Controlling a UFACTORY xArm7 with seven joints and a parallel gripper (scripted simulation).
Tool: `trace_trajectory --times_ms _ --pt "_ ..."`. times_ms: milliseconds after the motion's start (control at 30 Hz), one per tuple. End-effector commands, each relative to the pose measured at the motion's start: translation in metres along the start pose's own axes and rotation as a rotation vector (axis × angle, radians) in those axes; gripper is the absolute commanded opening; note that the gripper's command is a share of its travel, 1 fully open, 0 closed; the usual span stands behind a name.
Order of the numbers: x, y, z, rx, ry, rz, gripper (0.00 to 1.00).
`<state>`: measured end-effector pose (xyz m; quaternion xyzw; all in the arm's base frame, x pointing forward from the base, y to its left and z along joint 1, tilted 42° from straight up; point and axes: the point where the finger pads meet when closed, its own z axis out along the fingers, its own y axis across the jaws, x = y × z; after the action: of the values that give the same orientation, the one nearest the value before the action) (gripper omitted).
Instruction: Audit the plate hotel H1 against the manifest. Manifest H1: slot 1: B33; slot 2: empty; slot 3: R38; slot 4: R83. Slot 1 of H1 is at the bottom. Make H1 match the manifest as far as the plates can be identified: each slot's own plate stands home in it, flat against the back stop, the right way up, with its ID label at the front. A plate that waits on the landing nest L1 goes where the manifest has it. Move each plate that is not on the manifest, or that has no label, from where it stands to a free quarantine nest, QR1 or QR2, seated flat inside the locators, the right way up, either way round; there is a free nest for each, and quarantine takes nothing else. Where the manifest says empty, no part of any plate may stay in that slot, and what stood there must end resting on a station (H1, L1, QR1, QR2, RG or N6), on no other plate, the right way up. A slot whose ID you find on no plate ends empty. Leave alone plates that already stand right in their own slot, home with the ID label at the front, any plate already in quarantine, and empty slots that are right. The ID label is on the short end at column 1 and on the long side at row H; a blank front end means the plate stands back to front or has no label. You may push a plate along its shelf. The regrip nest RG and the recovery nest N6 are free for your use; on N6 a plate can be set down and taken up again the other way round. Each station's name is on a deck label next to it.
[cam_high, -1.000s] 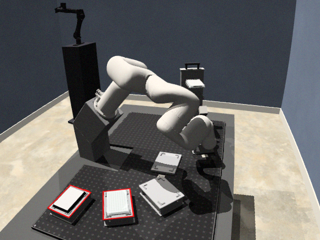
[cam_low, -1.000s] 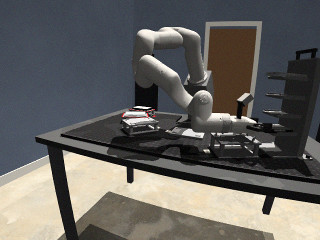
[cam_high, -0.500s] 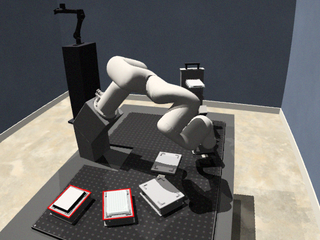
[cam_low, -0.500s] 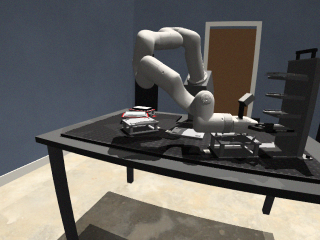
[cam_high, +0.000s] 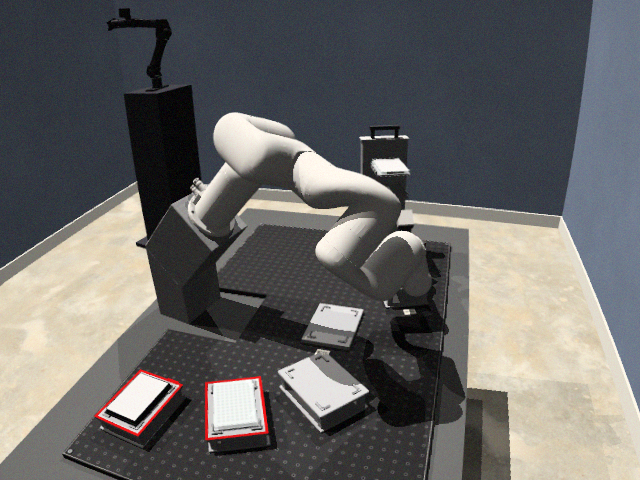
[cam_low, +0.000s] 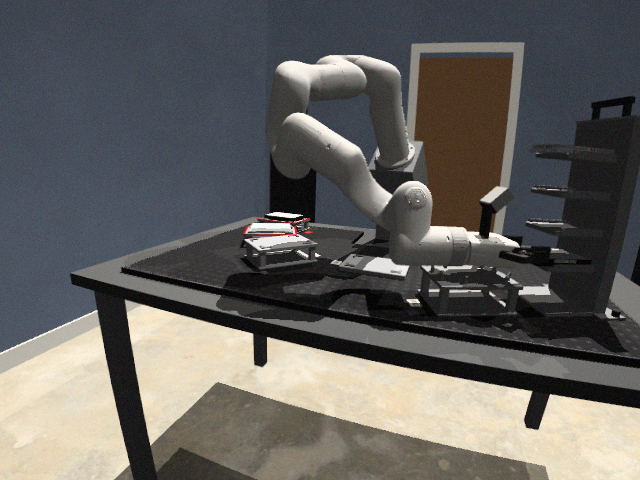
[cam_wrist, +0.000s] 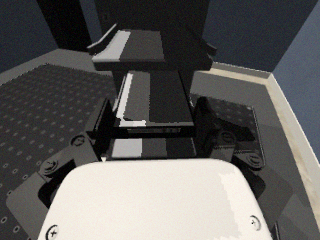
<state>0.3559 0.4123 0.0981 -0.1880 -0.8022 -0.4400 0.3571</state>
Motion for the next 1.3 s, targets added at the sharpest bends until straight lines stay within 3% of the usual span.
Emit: trace_trajectory --times_ms 0,800,833,1267 --pt "0.0016 0.0005 0.0028 0.001 0.002 -0.003 0.0" --pt "0.0007 0.0005 0.0032 0.001 0.002 -0.003 0.0" --pt "0.0007 0.0005 0.0032 0.001 0.002 -0.003 1.0" --pt "0.0007 0.0005 0.0032 0.001 0.002 -0.003 1.0"
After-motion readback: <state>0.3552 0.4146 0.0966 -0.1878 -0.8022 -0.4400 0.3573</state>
